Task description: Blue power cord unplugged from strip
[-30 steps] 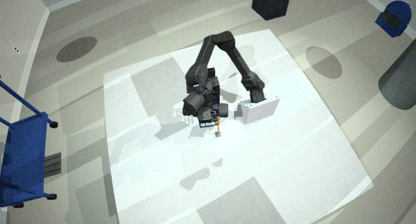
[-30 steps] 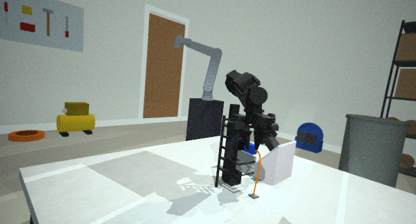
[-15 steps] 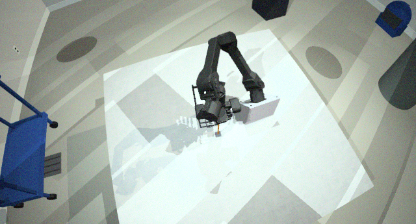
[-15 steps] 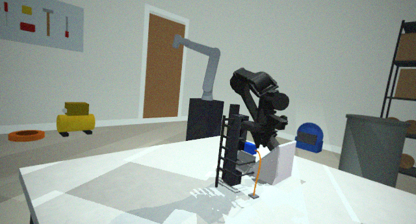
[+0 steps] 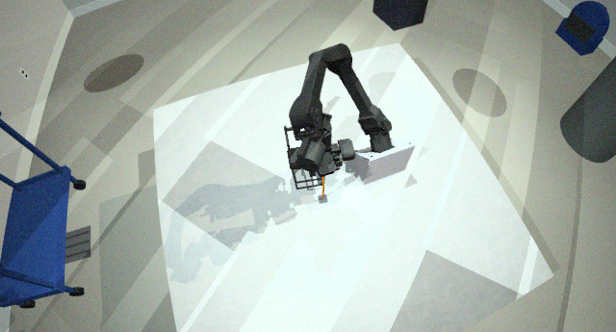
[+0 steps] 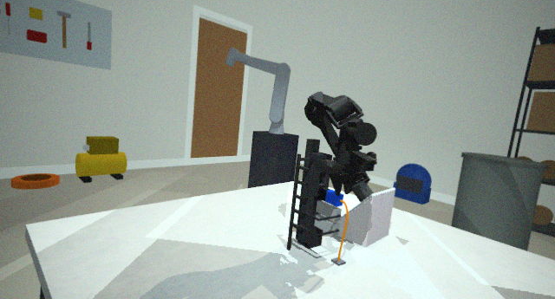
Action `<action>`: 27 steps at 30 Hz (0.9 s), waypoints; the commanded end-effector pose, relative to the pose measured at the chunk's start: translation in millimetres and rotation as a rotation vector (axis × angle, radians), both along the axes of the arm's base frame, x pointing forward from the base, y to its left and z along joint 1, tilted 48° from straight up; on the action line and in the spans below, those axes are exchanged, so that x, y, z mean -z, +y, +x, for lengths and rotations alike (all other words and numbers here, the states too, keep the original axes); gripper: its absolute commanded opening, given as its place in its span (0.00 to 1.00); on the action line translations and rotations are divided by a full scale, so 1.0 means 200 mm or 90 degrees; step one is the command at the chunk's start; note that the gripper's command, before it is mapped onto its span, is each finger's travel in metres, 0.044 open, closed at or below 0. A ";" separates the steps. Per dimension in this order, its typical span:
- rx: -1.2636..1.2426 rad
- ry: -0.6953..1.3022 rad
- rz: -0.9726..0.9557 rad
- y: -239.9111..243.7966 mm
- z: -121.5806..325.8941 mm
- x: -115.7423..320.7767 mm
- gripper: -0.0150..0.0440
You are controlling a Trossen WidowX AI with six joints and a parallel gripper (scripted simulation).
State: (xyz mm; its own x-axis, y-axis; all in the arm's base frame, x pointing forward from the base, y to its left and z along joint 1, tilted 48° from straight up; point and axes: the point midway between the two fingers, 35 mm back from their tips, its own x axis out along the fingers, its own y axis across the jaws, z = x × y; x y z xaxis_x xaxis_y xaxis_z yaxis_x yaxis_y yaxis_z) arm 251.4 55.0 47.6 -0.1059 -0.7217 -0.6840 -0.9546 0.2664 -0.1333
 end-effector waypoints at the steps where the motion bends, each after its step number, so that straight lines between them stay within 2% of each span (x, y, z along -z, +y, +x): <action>1: -0.003 0.004 -0.005 -0.03 -0.02 -0.02 0.53; 25: -0.003 0.004 -0.005 -0.10 -0.04 -0.01 0.53; 27: 0.001 0.000 -0.001 -0.09 -0.03 -0.02 0.44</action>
